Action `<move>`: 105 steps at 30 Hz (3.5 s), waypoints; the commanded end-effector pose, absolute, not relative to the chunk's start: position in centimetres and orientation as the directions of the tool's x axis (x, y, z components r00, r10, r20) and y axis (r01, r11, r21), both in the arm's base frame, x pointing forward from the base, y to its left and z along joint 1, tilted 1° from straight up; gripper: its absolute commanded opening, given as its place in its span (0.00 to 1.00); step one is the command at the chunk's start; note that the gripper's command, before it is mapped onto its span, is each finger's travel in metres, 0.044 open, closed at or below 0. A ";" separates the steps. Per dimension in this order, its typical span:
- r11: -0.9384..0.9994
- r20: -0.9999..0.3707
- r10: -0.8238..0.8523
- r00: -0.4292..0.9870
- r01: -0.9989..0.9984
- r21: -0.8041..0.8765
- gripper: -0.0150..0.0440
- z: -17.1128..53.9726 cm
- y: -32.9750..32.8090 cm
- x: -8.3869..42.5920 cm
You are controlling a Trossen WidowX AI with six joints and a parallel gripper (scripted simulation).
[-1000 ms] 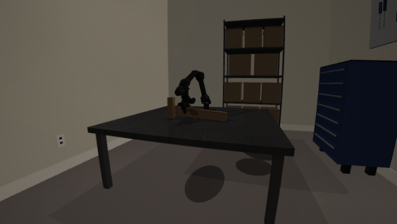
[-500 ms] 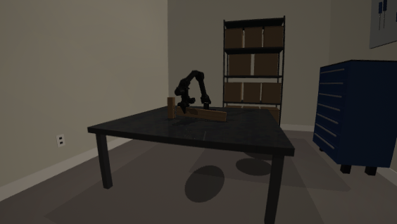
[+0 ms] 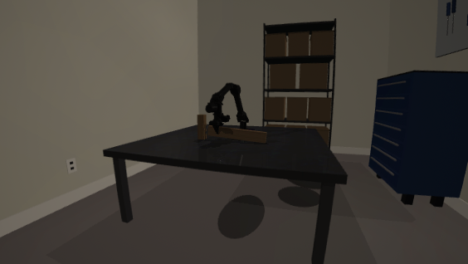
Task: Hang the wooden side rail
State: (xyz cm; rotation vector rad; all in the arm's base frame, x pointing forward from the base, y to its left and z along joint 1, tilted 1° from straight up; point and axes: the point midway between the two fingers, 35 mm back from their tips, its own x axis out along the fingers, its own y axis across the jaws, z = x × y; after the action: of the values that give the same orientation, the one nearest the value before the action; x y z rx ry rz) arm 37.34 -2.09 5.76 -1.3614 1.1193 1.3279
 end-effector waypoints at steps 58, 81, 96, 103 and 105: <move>-0.182 -1.000 -0.017 0.020 -0.983 -0.017 0.25 5.9 -2.8 37.6; -0.182 -1.000 -0.017 0.020 -0.983 -0.017 0.25 6.0 -3.1 37.5; -0.182 -1.000 -0.017 0.020 -0.983 -0.017 0.25 6.1 -3.2 37.6; -0.182 -1.000 -0.017 0.020 -0.983 -0.017 0.25 6.1 -3.2 37.7; -0.182 -1.000 -0.017 0.020 -0.983 -0.017 0.25 6.1 -3.2 37.7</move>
State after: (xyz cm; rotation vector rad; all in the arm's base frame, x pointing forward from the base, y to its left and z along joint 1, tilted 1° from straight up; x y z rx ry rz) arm 37.46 -3.12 5.76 -1.3579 1.1232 1.3280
